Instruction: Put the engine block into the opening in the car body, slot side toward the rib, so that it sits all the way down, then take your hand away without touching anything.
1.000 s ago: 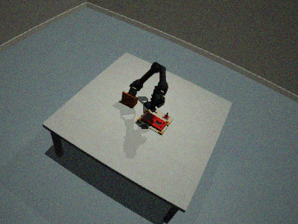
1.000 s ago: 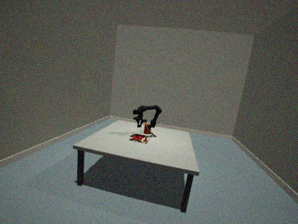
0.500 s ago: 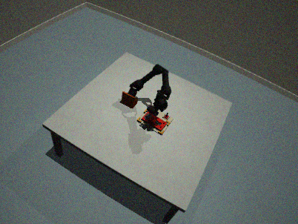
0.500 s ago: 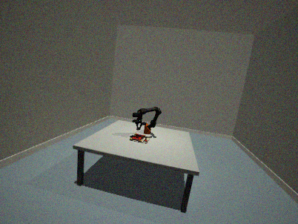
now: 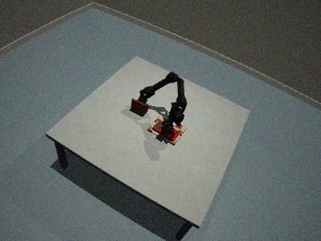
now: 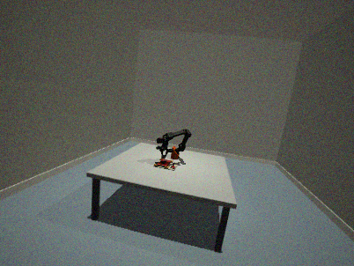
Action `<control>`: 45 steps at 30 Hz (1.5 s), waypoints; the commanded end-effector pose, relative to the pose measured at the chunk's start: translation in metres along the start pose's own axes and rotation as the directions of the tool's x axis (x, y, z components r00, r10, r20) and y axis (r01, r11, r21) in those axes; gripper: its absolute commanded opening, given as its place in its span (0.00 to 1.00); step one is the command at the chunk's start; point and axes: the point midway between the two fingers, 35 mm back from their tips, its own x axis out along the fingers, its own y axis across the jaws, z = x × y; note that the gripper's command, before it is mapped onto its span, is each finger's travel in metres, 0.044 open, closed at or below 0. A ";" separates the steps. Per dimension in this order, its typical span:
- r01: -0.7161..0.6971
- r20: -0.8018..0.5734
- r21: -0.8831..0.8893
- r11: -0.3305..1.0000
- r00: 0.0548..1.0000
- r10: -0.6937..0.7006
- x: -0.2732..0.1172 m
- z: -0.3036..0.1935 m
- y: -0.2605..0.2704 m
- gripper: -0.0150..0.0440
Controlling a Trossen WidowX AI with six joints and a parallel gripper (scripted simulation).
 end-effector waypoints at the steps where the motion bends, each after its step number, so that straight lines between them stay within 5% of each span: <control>1: -0.008 0.002 -0.024 1.000 1.000 0.008 0.012 0.008 0.003 0.25; 10: -0.016 0.003 -0.075 0.997 1.000 0.016 0.032 0.020 0.009 0.25; 16: -0.016 0.003 -0.078 0.997 1.000 0.016 0.032 0.020 0.010 0.52; 45: -0.016 0.003 -0.077 0.997 1.000 0.016 0.033 0.021 0.011 0.52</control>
